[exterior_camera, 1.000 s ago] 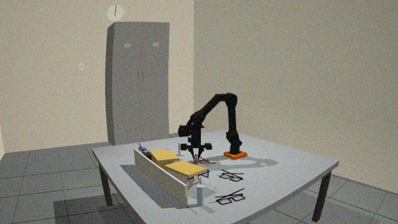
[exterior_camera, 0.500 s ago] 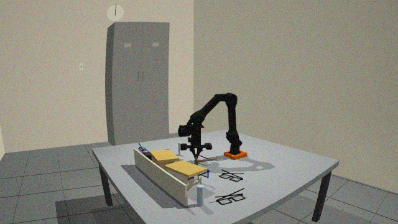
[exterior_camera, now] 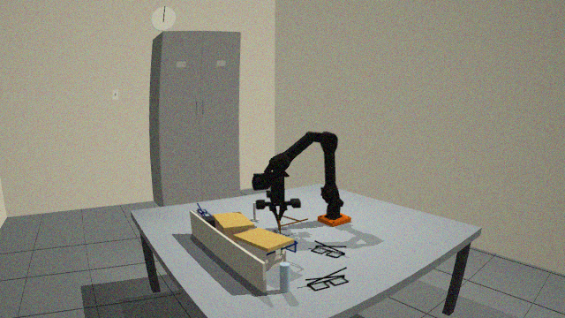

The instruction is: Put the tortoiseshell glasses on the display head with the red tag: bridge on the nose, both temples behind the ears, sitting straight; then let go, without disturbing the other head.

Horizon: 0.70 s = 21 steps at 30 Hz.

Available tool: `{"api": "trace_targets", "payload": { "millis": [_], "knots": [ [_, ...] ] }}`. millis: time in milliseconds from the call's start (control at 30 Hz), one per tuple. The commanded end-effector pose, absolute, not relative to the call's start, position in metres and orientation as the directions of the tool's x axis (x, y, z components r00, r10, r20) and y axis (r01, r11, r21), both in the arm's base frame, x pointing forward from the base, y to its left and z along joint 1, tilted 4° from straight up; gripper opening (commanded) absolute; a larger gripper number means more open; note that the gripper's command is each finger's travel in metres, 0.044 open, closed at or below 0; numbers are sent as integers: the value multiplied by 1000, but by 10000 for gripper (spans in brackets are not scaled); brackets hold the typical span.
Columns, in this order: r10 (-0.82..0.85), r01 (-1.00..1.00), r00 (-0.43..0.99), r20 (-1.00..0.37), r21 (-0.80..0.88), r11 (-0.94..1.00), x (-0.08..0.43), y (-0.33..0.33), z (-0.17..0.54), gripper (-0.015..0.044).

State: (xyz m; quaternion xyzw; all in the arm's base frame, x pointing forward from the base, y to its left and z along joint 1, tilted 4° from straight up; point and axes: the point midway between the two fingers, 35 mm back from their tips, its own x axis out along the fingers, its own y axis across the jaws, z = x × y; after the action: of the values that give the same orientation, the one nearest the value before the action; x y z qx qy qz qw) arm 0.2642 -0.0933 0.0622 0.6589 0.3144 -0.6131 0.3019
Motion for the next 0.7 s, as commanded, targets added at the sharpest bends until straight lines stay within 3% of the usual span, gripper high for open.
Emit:
{"api": "trace_targets", "payload": {
  "millis": [0,367,667],
  "knots": [
    [40,786,67,-997,29,-617,267,-96,88,0],
    [41,785,68,-997,28,-619,263,-98,142,0],
    [40,767,68,-997,26,-641,265,-108,146,0]
  ]
}}
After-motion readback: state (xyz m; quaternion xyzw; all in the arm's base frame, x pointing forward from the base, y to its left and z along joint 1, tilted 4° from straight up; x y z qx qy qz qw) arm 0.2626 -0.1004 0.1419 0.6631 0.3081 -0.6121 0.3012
